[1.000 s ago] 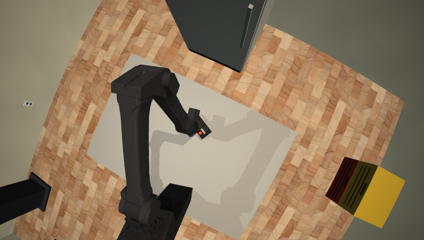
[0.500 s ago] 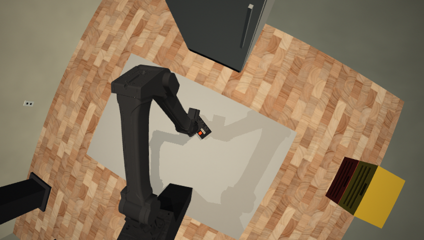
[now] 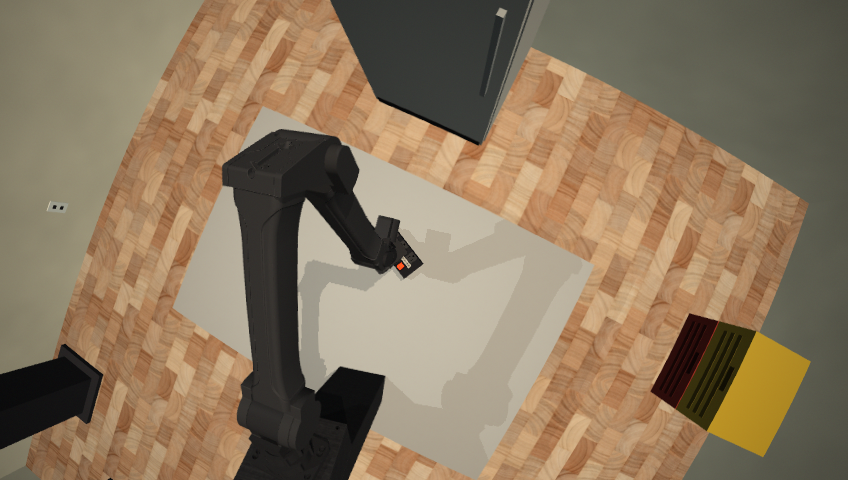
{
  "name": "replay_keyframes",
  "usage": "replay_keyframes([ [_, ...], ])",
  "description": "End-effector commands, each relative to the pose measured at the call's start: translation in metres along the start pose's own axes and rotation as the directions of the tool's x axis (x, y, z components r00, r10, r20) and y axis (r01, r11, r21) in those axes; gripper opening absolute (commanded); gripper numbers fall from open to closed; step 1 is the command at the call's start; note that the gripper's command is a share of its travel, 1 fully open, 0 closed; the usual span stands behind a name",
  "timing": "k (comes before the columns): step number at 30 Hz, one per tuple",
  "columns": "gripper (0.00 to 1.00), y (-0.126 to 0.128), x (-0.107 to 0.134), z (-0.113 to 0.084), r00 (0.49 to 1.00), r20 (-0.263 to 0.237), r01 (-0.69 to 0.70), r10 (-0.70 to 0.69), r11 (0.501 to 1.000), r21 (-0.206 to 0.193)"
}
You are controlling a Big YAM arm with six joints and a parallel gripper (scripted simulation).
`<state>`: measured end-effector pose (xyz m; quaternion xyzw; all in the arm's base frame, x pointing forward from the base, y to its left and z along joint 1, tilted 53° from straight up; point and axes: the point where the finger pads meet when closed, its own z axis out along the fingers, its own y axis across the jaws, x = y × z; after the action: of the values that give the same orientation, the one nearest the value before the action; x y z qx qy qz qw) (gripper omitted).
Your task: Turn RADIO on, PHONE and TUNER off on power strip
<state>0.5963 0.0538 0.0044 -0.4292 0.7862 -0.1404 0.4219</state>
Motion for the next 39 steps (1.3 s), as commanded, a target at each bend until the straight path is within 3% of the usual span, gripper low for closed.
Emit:
replay_keyframes([
  [1, 0.00, 0.0047, 0.0149, -0.0028, 1.000, -0.013, -0.003, 0.003, 1.000, -0.003],
  [39, 0.00, 0.0045, 0.0164, -0.0024, 1.000, -0.012, -0.003, 0.003, 1.000, -0.003],
])
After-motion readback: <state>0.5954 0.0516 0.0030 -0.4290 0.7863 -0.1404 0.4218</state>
